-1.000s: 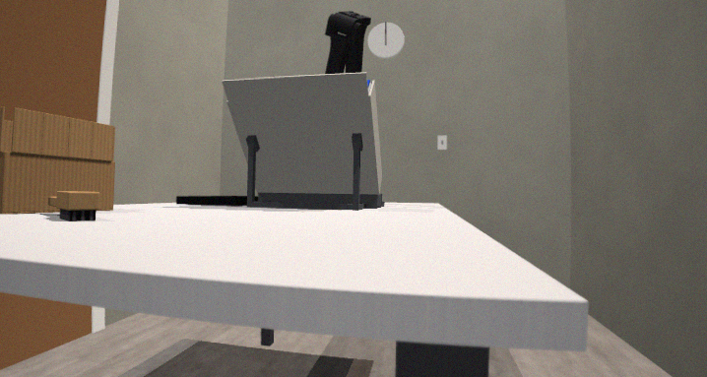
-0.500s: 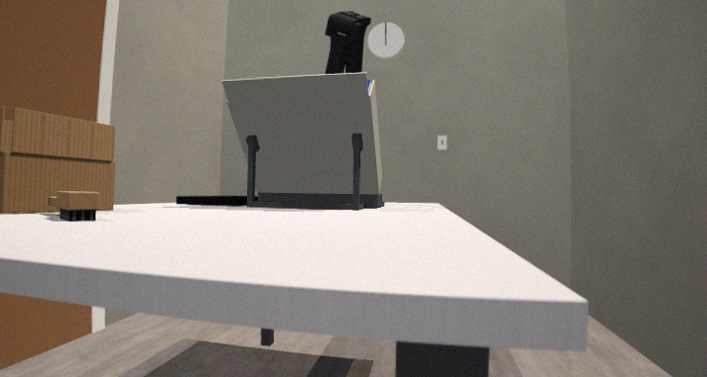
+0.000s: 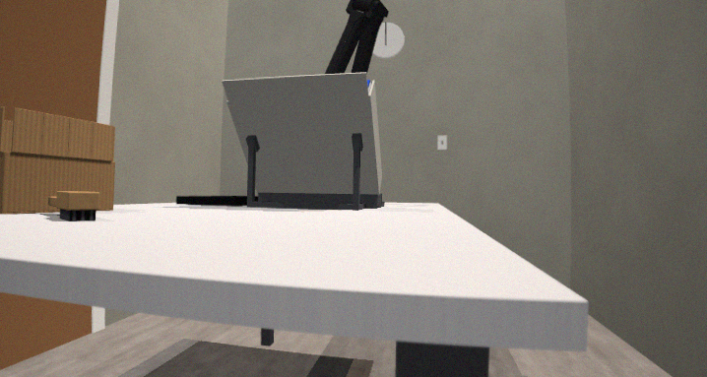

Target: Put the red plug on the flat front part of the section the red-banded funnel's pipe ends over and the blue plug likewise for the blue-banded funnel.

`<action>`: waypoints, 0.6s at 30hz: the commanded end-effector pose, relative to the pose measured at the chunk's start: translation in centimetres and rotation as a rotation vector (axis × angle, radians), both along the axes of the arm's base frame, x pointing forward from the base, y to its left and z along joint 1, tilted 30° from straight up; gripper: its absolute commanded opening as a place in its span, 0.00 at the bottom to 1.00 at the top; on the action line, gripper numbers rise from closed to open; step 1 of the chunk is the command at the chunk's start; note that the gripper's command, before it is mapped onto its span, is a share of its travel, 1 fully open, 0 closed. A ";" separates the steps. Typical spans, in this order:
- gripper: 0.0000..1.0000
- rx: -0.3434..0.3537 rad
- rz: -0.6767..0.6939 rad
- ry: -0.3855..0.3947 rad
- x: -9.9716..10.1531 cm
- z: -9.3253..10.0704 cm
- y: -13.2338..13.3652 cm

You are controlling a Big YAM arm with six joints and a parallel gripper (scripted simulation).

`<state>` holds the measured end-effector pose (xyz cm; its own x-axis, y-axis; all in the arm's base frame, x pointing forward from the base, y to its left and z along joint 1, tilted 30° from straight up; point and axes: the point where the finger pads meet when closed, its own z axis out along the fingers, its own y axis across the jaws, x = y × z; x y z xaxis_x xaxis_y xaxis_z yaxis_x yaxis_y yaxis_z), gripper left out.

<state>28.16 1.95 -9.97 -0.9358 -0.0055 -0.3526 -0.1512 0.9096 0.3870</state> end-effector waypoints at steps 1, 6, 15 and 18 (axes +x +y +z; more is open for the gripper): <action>0.59 -0.007 0.056 0.032 -1.6 2.7 -1.5; 0.59 -0.007 0.057 0.031 -1.6 2.7 -1.5; 0.59 -0.008 0.059 0.029 -1.5 2.7 -1.5; 0.59 -0.008 0.059 0.028 -1.5 2.7 -1.4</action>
<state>25.95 0.98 -7.40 -0.9470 -0.0635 -0.3150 -0.1890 0.9028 0.3863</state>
